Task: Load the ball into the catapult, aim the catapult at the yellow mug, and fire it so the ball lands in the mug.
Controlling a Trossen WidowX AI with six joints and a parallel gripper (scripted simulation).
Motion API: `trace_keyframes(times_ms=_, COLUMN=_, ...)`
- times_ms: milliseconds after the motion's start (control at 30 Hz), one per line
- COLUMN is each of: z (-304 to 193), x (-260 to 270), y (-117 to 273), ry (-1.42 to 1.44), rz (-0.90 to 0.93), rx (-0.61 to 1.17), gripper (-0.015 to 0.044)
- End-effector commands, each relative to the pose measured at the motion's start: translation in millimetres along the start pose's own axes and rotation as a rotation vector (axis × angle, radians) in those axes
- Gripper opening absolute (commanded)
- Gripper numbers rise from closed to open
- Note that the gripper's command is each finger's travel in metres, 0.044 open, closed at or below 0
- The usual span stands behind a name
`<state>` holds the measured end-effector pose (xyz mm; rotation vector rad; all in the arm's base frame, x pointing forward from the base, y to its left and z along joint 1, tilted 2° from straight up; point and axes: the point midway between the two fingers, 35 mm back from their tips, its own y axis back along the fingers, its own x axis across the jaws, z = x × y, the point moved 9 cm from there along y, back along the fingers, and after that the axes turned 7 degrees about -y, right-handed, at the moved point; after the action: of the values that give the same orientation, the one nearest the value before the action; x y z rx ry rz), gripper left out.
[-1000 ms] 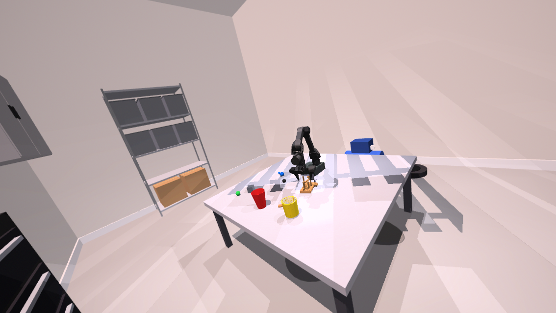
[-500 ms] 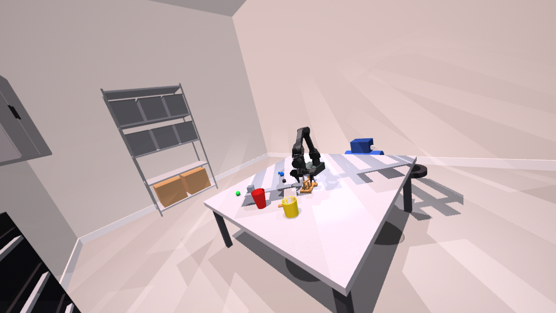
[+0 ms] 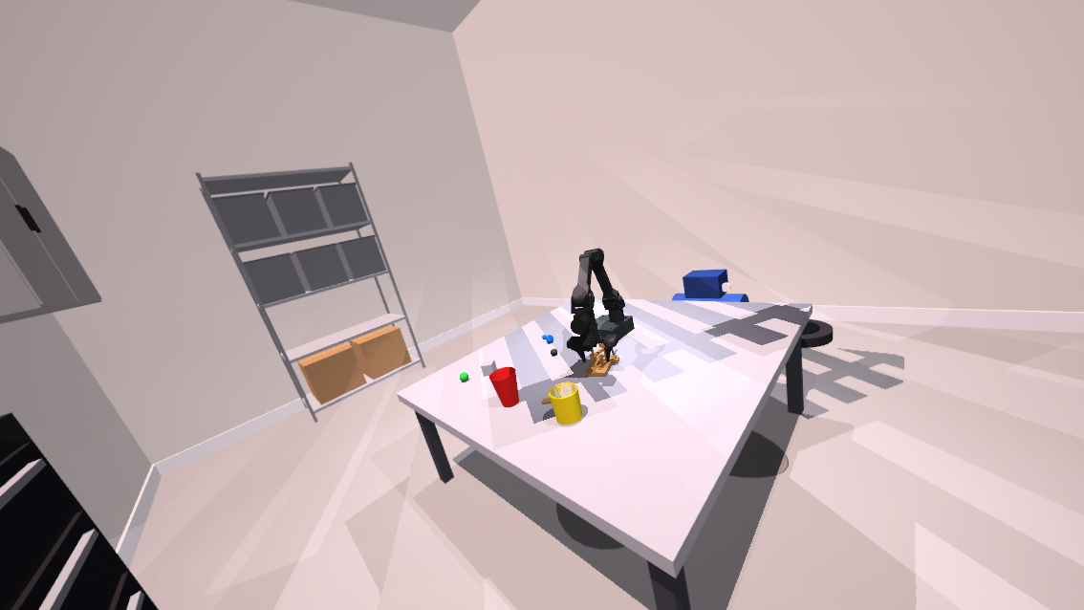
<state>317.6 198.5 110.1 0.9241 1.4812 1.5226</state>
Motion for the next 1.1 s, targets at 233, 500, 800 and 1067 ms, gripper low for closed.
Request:
trace_keyframes(times_ms=233, z=-2, x=0, y=-11, ry=0.002, rz=-0.003, rx=0.015, gripper=0.044)
trace_keyframes(times_ms=500, z=-1, x=0, y=-7, ry=0.0, rz=-0.001, rx=0.007, gripper=0.0256)
trace_keyframes(times_ms=800, z=-1, x=0, y=-7, ry=0.0, rz=-0.001, rx=0.007, gripper=0.0098)
trace_keyframes(times_ms=1067, z=0, x=0, y=43, ry=0.0, rz=-0.003, rx=0.008, gripper=0.0)
